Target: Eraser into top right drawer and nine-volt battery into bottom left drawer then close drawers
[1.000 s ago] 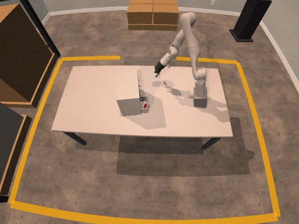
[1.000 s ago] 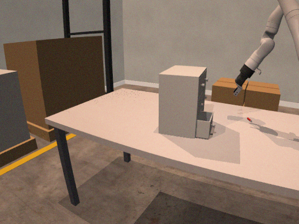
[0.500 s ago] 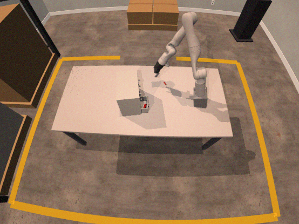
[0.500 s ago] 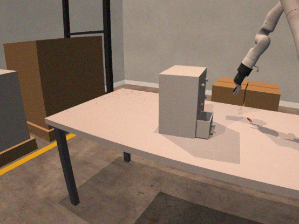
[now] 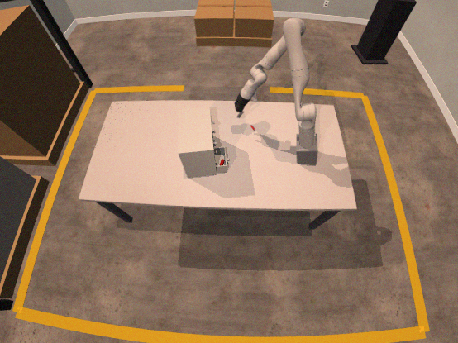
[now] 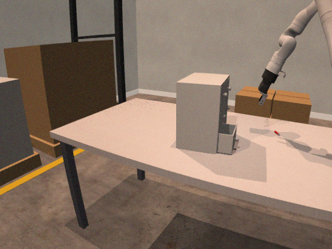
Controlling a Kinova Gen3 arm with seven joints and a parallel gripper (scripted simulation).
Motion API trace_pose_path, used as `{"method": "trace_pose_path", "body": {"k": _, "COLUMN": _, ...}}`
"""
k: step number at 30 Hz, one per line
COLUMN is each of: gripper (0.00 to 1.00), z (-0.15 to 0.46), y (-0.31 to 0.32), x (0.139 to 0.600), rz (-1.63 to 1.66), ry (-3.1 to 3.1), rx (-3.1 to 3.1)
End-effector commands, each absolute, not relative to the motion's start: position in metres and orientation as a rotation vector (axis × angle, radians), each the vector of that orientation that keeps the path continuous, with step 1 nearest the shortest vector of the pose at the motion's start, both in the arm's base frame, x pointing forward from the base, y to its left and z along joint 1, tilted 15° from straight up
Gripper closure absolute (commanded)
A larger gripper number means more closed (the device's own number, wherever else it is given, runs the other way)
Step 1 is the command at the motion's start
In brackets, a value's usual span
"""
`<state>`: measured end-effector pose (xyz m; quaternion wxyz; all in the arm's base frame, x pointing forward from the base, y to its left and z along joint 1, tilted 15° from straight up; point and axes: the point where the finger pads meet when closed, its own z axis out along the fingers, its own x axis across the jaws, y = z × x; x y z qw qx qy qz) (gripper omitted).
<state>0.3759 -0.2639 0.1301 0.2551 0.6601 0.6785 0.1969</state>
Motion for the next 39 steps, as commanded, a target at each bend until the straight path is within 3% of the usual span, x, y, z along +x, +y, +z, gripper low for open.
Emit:
{"method": "trace_pose_path", "body": {"k": 1, "gripper": 0.0, "z": 0.129, "y": -0.2712, "x": 0.3731, "rz": 0.525, "ry": 1.846, "rx": 1.826}}
{"method": "trace_pose_path", "body": {"k": 39, "gripper": 0.0, "z": 0.1352, "y": -0.2679, "x": 0.3713, "rz": 0.318, "ry": 1.989, "rx": 1.977}}
